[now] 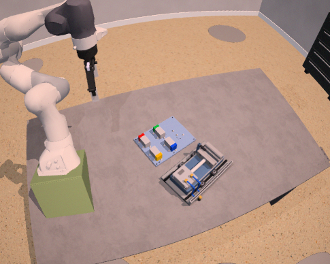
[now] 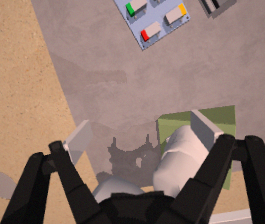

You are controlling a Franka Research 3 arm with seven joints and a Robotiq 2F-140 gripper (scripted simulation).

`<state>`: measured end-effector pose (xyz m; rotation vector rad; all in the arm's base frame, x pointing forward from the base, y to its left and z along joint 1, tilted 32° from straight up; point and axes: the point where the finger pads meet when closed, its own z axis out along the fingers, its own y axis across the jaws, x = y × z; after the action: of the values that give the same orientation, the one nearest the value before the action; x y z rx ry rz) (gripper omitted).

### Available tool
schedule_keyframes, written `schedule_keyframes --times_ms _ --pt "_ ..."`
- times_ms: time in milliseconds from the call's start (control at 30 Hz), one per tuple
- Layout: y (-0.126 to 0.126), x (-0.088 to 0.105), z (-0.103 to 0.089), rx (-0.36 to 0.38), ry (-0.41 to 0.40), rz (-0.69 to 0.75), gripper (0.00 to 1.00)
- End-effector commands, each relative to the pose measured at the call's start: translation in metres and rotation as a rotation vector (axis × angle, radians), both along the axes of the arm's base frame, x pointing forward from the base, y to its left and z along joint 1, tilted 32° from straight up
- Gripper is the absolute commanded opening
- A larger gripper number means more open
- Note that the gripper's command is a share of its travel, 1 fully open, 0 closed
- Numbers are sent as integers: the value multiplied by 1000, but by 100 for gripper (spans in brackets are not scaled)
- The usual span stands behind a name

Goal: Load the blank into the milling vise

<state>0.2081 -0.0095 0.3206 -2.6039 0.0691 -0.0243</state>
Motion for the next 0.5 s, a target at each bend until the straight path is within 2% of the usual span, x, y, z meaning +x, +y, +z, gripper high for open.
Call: schedule_keyframes --times_ms 0,67,200,467 --pt "0 4 1 1 9 -35 100" --pt "-1 8 -2 1 26 -46 100" --pt "-6 35 -13 7 124 -201 100" --pt "-6 35 -13 7 124 -201 100"
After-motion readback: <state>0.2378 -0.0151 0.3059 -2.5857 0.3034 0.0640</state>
